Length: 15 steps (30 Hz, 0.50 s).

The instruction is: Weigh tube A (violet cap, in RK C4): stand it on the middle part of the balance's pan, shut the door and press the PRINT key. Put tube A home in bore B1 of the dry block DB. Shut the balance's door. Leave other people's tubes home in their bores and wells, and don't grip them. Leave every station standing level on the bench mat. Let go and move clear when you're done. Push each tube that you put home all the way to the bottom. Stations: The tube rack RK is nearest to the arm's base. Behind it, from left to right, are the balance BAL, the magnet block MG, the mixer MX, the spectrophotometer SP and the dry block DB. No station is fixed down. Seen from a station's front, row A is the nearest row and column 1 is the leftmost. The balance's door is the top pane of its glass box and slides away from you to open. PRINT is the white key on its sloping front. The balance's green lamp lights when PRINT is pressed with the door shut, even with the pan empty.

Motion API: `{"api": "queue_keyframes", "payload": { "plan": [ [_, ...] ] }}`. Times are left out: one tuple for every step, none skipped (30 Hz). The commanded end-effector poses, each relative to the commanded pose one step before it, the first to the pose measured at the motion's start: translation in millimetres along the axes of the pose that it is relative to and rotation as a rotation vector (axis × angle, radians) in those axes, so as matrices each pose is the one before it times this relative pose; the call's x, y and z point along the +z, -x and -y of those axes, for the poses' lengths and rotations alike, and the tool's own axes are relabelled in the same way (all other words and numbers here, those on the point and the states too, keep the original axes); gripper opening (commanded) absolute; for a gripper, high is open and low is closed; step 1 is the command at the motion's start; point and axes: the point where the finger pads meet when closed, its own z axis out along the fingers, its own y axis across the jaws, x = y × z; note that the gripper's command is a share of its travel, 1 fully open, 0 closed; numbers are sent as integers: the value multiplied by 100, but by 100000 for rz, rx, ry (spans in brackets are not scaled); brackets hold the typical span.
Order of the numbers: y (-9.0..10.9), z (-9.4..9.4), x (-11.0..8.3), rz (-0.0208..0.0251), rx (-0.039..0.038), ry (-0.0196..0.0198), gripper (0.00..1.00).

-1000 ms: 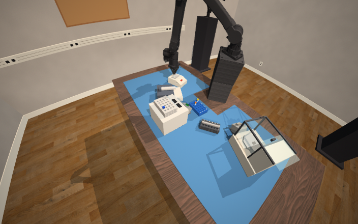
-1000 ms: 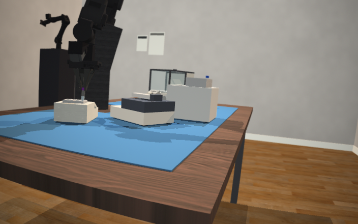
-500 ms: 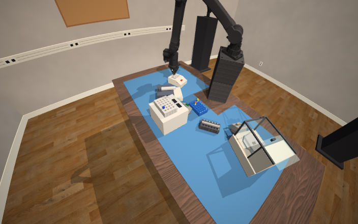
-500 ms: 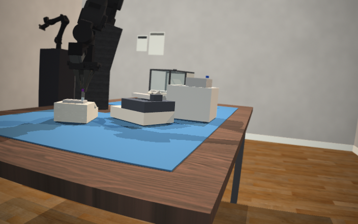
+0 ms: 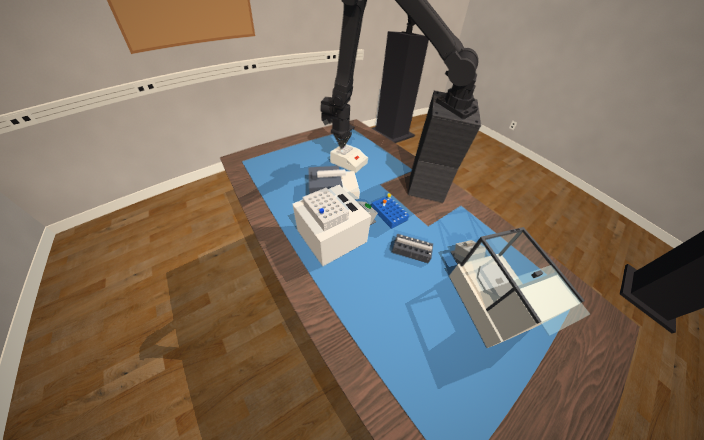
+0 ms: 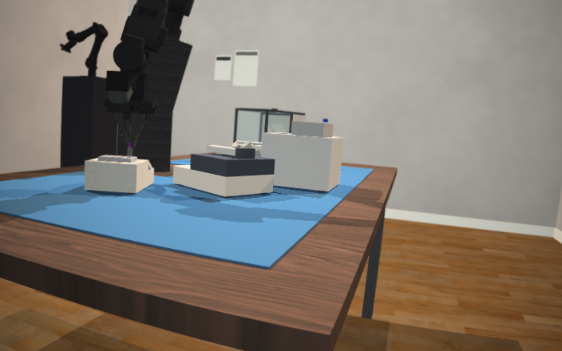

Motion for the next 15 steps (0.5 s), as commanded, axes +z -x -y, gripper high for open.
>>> {"api": "queue_keyframes", "payload": {
  "plan": [
    [-670,-119,962,-1807,962,-119,9],
    [38,-13,47,4,-31,-19,9],
    [22,6,48,35,8,7,9],
    [56,6,47,173,-10,32,9],
    [0,0,0,0,0,0,9],
    [0,0,0,0,0,0,9],
    [-382,156,67,-941,421,-153,9],
    [219,-61,30,399,-146,68,9],
    [191,-65,38,391,-173,49,9],
    [74,-49,54,211,-144,32,9],
    [63,-37,54,197,-117,32,9],
    [51,-13,47,84,-33,13,9],
    [-51,54,43,-218,155,-34,9],
    [-45,61,47,-84,141,-8,9],
    [-53,39,55,-66,76,-8,9]
  ]
}}
